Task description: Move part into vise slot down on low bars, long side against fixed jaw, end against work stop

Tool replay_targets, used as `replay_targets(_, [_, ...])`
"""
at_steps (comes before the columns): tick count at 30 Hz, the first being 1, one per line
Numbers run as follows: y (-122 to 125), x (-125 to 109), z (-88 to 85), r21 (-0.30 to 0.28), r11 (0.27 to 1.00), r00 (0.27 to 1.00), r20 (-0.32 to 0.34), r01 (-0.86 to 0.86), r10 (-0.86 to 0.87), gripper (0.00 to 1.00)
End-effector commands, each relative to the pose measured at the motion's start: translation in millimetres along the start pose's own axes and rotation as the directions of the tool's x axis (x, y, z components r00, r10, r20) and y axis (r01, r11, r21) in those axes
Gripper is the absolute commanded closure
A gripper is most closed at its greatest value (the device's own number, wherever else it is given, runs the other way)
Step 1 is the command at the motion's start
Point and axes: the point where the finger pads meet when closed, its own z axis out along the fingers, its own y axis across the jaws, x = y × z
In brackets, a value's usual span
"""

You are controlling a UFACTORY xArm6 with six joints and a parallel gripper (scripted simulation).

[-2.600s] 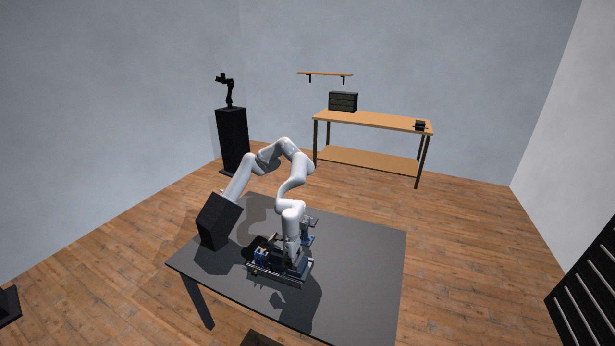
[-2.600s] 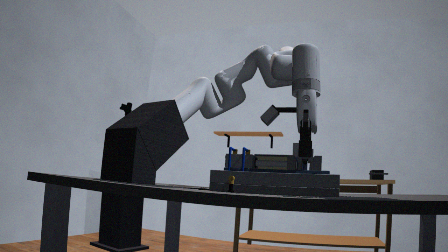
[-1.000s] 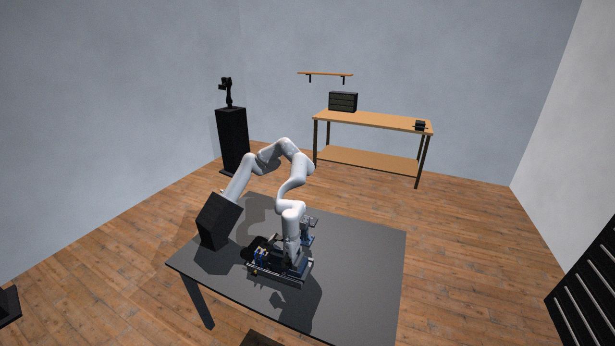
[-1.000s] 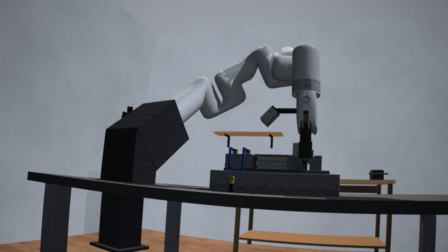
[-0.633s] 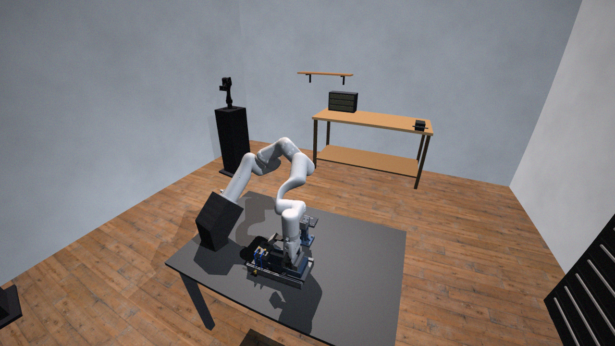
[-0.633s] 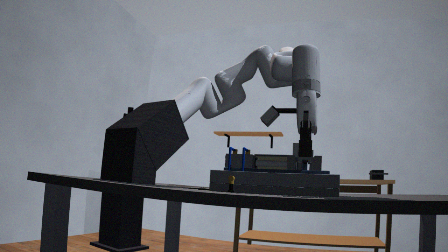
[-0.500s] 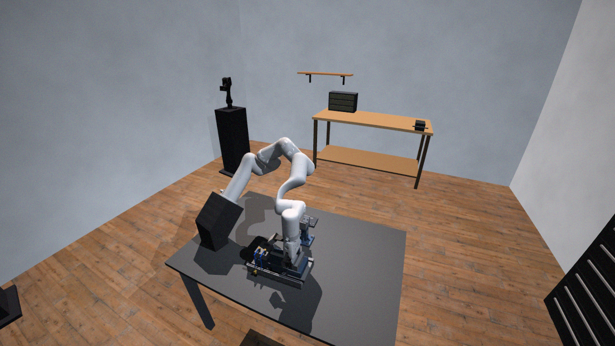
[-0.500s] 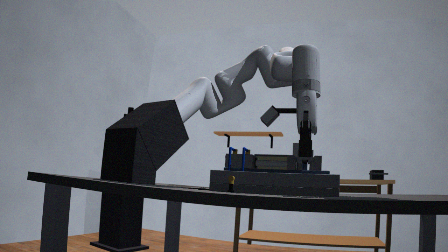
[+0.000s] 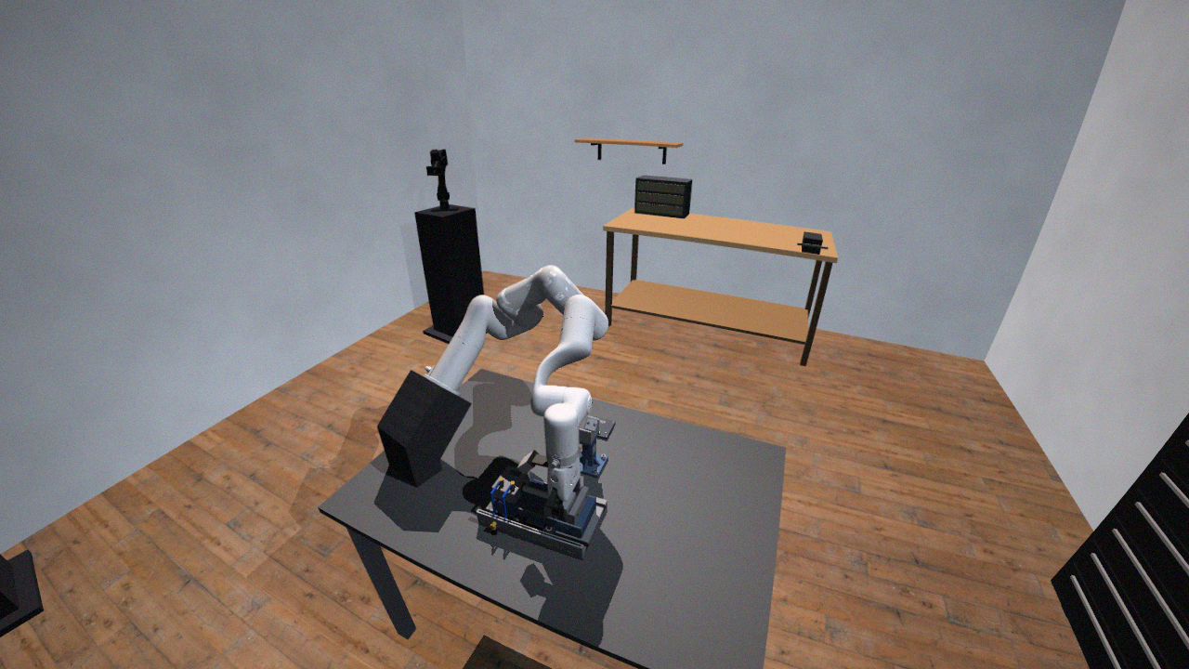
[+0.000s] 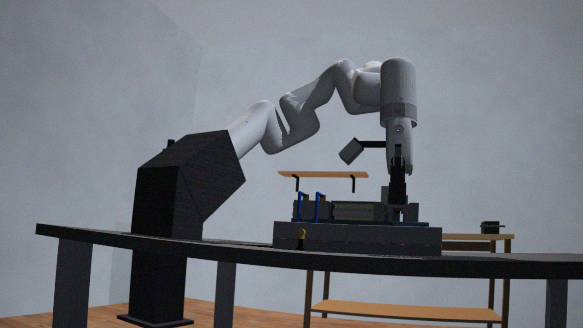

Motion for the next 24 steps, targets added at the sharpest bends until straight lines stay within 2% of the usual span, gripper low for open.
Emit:
replay_targets(1, [0, -1, -1.6, 0.002, 1.000, 1.000, 0.003, 0.001, -0.001, 0.19])
replay_targets(12, [0, -1, -3.8, 0.002, 1.000, 1.000, 0.003, 0.001, -0.001, 0.19])
replay_targets(24, [0, -1, -22.6, 0.002, 1.000, 1.000, 0.003, 0.001, -0.001, 0.19])
